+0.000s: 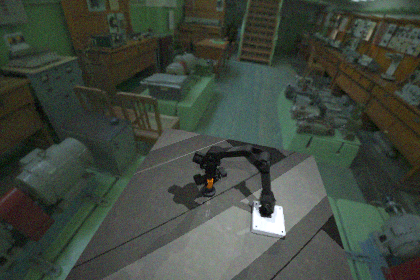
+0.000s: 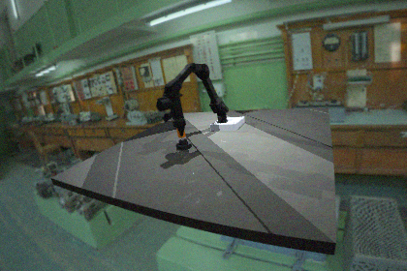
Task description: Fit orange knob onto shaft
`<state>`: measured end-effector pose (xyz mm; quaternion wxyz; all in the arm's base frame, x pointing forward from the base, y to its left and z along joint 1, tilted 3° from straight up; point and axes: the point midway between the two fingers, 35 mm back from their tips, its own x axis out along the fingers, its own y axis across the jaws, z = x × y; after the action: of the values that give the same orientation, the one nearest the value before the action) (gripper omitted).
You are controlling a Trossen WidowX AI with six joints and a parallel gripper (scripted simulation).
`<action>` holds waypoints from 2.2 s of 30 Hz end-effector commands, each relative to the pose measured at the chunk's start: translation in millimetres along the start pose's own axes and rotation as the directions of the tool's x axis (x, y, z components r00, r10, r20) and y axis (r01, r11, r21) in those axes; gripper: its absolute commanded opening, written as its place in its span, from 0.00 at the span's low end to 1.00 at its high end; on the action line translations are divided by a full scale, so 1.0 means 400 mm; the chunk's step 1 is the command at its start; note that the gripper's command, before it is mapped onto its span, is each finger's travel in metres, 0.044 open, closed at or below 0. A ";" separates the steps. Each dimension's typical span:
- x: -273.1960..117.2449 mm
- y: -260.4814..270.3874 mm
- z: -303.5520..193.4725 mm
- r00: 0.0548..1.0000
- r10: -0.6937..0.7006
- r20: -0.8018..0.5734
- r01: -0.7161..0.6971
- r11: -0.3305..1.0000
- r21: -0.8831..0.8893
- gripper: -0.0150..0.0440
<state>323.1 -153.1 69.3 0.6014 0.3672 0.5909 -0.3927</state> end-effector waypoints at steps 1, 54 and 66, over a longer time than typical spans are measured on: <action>0.002 -0.002 -0.002 1.000 -0.001 0.001 0.001 1.000 -0.014 0.25; 0.006 0.001 0.001 1.000 0.000 0.001 0.001 0.975 -0.221 0.25; -0.007 0.000 0.002 1.000 0.000 0.001 0.001 0.939 -0.345 0.25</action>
<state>323.5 -153.3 71.0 0.6462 0.2806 0.6397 -0.3074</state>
